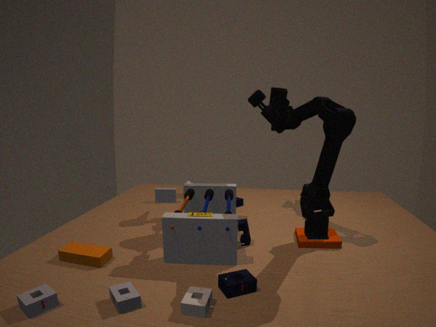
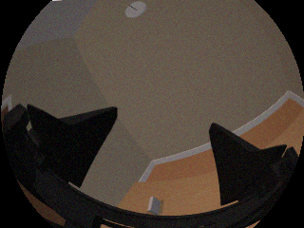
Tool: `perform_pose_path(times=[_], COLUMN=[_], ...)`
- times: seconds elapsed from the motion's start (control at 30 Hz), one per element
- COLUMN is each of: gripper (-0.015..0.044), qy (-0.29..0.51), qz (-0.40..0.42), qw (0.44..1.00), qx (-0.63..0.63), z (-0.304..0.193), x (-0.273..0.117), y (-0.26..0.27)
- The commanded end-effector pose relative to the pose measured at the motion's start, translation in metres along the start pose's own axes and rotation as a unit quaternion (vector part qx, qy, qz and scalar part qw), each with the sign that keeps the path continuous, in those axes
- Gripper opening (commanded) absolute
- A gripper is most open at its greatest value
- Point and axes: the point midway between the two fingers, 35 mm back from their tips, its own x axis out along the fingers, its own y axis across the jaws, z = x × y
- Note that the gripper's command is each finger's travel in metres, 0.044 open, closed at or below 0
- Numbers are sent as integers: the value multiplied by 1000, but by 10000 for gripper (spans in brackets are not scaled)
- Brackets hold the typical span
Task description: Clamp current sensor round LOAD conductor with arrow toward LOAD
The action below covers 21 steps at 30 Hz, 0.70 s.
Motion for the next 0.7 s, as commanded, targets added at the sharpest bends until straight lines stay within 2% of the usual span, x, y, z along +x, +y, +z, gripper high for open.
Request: perform_pose_path(times=[0.0,0.3,0.6,0.67], gripper=[440,440,440,440], qy=[85,228,309,313], qz=[73,274,497,529], qw=[993,924,784,759], qx=[-47,-142,-210,-216], z=[-49,-130,-171,-173], x=[-33,-141,-283,-305], y=[41,120,156,158])
